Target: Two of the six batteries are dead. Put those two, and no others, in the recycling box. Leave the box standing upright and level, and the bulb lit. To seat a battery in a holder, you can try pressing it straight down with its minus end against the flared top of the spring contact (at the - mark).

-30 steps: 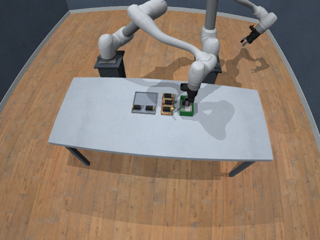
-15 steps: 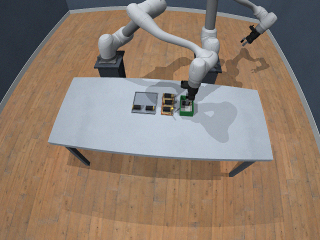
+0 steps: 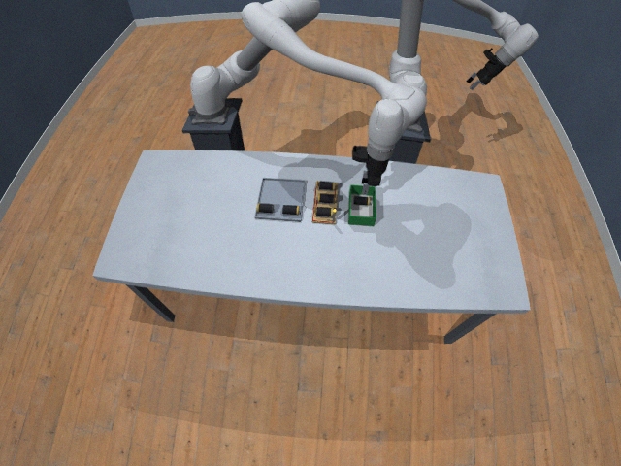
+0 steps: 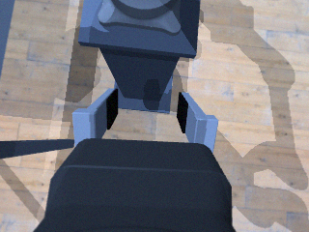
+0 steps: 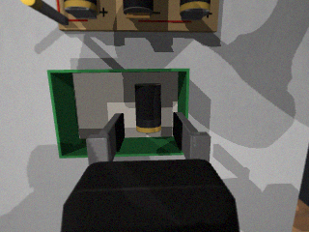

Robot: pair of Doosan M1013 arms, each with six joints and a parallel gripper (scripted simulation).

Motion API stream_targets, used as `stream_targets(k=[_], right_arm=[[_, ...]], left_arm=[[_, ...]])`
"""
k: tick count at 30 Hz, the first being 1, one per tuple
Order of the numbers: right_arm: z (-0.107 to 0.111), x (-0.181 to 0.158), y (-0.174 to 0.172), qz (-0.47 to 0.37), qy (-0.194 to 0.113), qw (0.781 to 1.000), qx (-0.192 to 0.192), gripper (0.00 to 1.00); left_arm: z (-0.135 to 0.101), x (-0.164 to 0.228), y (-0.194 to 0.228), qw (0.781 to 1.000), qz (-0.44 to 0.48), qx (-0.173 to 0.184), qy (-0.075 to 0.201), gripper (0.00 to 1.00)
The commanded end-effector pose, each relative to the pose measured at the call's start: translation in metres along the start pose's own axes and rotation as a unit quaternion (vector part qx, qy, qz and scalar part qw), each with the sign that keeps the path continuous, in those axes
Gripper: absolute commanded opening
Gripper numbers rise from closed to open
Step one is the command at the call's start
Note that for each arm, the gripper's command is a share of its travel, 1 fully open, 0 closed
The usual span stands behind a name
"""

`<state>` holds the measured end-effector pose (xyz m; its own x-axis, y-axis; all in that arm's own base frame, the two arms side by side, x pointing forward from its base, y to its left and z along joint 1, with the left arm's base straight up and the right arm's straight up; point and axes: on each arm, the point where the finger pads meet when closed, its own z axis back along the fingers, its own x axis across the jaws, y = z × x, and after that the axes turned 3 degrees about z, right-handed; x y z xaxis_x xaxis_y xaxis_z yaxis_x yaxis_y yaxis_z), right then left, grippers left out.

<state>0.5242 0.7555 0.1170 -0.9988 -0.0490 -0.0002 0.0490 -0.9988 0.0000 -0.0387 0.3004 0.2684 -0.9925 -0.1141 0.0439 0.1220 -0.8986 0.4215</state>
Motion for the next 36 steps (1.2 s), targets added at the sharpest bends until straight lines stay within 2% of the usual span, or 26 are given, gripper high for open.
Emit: stream_targets(k=[1, 11, 18, 27, 32, 36], right_arm=[[0.005, 0.0, -0.001, 0.0, 0.001, 1.0, -0.001, 0.9], [0.007, 0.0, -0.001, 0.0, 0.001, 1.0, -0.001, 0.9], [0.045, 0.0, -0.001, 0.0, 0.001, 1.0, -0.001, 0.9], [0.045, -0.001, 0.002, 0.0, 0.001, 1.0, -0.001, 0.9], [0.045, -0.005, 0.026, 0.0, 0.001, 1.0, -0.001, 0.9], [0.045, -0.014, 0.067, 0.0, 0.001, 1.0, -0.001, 0.9]], left_arm=[[0.001, 0.0, 0.0, 1.0, 0.0, -0.001, 0.0, 1.0], [0.001, 0.0, 0.0, 1.0, 0.0, -0.001, 0.0, 1.0], [0.001, 0.0, 0.0, 1.0, 0.0, -0.001, 0.0, 1.0], [0.001, 0.0, 0.0, 1.0, 0.0, -0.001, 0.0, 1.0], [0.001, 0.0, 0.0, 1.0, 0.0, -0.001, 0.0, 1.0], [0.001, 0.0, 0.0, 1.0, 0.0, -0.001, 0.0, 1.0]])
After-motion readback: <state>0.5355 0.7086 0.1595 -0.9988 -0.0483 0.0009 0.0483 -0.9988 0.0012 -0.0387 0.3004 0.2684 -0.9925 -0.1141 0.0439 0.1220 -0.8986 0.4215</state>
